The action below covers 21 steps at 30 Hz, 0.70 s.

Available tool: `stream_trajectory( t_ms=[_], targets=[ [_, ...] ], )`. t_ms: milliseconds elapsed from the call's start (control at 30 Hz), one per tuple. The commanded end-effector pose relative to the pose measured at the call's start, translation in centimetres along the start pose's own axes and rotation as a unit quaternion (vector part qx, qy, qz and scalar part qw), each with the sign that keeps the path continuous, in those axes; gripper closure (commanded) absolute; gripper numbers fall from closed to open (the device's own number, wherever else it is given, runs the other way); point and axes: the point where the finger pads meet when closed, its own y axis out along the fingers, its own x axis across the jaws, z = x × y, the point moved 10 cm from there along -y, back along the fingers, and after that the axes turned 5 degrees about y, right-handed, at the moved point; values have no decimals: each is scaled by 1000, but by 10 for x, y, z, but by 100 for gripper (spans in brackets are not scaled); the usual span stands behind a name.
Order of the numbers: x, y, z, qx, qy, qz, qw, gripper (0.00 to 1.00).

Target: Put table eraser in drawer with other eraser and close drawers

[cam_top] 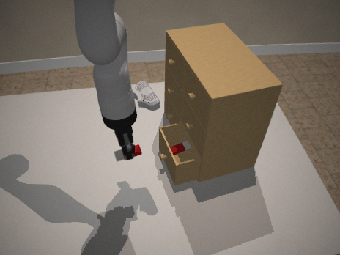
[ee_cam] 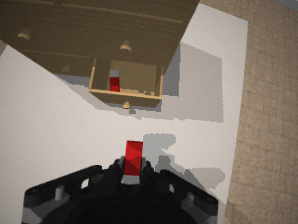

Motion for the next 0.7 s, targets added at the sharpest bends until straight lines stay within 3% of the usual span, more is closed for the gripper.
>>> stream_trajectory(
  t_ms=[0,667],
  targets=[
    [1,0,-3,3,3,1,1000,81],
    [2,0,-11,42,3,4,999,81]
  ],
)
